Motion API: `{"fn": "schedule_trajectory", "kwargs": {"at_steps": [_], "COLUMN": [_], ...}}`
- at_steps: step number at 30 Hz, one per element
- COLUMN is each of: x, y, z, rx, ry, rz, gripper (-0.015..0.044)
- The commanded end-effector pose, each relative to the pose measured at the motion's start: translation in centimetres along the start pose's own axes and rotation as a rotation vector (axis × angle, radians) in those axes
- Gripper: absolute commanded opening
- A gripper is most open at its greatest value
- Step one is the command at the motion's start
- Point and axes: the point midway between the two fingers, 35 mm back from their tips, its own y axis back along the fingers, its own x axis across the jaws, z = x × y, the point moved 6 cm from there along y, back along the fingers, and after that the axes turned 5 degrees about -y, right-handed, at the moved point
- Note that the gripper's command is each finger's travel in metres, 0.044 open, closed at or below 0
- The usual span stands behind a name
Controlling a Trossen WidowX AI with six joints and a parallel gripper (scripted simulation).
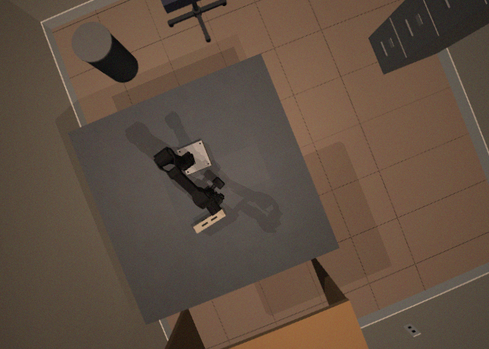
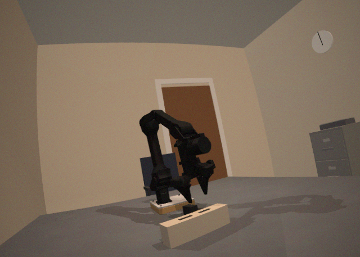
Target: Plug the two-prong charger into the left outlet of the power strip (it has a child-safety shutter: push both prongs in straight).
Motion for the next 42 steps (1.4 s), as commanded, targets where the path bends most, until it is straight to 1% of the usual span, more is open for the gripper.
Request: {"fn": "schedule_trajectory", "kwargs": {"at_steps": [1,5,11,42], "x": [-1.2,-2.3,-2.3,-2.7], "y": [0.8,1.4,1.3,-3.3], "z": [-0.6,-1.3,-1.4,-1.4], "rx": [0.044,0.087,0.089,0.09], "ry": [-0.091,-0.169,-0.173,-0.173], "rz": [-0.044,-0.079,-0.08,-0.08], "gripper": [0.044,0.044,0.044,0.044]}}
